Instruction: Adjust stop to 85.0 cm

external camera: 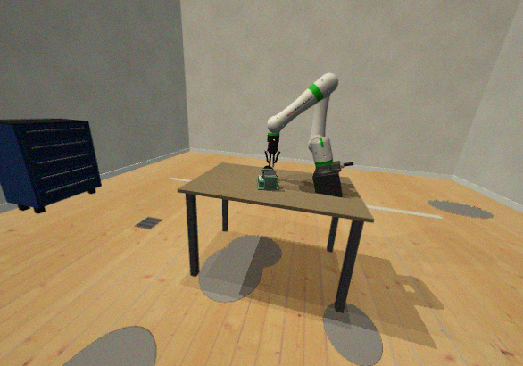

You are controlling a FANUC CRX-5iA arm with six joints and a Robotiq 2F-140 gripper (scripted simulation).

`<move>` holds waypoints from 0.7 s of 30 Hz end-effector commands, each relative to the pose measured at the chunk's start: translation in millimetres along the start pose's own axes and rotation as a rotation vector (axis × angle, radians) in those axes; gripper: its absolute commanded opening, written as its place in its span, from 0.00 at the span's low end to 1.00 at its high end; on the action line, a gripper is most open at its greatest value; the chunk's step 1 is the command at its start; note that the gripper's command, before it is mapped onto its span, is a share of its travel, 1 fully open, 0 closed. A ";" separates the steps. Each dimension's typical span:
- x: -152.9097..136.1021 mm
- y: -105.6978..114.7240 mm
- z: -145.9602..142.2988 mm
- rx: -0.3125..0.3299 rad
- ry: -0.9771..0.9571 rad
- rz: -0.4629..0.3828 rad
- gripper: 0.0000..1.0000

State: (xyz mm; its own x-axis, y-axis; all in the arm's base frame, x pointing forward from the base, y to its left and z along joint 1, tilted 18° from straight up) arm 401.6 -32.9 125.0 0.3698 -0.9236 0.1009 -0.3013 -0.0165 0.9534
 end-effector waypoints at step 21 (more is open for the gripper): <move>-2.6 25.0 -38.0 0.001 0.000 0.000 0.04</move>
State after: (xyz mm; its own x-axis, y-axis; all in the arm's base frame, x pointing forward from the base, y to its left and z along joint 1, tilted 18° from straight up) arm 425.6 -16.7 159.4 0.3697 -0.9236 0.1012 -0.3023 -0.0166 0.9531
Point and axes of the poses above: the point where the finger pads meet when closed, its own y axis back along the fingers, its own z axis across the jaws, x = y × z, the point moved 4 cm from there along y, back along the fingers, and after that the axes turned 4 degrees about -y, right-handed, at the moved point
